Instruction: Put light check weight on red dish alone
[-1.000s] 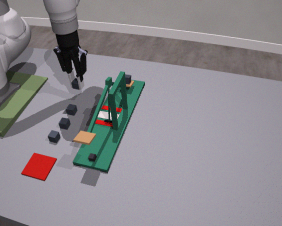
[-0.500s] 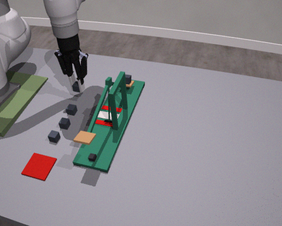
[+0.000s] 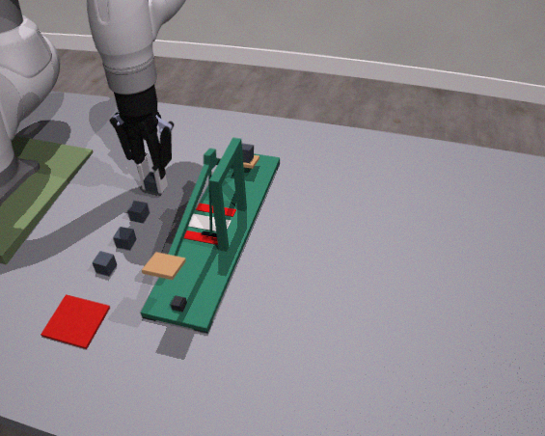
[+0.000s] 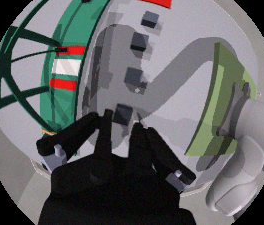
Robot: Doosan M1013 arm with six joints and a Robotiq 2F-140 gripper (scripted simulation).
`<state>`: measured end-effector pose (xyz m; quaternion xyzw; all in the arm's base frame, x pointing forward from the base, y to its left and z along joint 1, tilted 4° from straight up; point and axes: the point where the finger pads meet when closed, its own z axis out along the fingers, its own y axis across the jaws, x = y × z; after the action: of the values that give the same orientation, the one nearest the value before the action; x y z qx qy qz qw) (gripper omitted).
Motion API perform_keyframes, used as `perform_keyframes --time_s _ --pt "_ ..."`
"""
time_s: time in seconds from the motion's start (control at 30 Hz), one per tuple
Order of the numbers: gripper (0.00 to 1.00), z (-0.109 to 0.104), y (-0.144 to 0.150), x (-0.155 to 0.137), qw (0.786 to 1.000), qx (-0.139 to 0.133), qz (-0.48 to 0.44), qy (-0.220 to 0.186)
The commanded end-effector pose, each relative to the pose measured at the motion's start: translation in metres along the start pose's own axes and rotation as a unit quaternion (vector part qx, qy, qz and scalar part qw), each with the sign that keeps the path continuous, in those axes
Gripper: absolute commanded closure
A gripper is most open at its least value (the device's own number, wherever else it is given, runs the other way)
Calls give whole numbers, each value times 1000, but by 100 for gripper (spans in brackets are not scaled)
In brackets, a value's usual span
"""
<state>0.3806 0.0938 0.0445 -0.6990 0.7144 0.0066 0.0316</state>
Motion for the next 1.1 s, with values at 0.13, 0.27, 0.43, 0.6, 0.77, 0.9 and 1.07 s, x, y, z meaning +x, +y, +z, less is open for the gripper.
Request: perform_keyframes --time_s 0.13,0.27,0.43,0.6,0.77,0.9,1.07 --pt "76 11 -1 0 1000 0 0 0" --pt "76 12 -1 0 1000 0 0 0" --pt "76 12 -1 0 1000 0 0 0" --pt "76 12 -1 0 1000 0 0 0" --pt "76 12 -1 0 1000 0 0 0" --pt "76 12 -1 0 1000 0 0 0" --pt "76 12 -1 0 1000 0 0 0"
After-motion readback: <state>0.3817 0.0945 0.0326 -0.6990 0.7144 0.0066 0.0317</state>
